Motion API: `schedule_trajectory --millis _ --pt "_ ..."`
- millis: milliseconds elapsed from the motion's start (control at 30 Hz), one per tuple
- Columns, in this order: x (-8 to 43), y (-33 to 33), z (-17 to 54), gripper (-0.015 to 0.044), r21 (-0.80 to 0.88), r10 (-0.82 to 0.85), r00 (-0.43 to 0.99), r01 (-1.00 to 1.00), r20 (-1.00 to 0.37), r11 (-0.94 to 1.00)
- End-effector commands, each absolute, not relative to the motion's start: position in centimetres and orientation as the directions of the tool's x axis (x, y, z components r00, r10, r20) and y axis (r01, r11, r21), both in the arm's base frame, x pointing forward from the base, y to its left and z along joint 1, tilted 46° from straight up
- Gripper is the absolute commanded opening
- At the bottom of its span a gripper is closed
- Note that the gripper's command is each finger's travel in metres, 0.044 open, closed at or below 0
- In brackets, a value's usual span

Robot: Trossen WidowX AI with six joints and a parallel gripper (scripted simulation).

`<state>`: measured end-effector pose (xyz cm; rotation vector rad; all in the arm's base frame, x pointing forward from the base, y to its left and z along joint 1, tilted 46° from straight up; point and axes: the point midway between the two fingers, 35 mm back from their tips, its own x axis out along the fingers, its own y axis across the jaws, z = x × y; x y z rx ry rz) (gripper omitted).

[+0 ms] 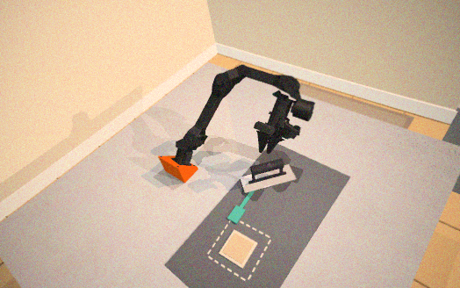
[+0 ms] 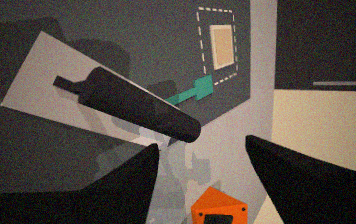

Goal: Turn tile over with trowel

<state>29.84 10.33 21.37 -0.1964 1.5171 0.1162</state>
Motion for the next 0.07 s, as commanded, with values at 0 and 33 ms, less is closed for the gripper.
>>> schedule_trajectory --millis 0,33 --pt "29.86 10.28 21.36 0.0300 -0.060 -0.050 0.053 -0.200 -0.997 0.978" --pt "29.86 10.28 21.36 0.0300 -0.060 -0.050 0.053 -0.200 -0.997 0.978"
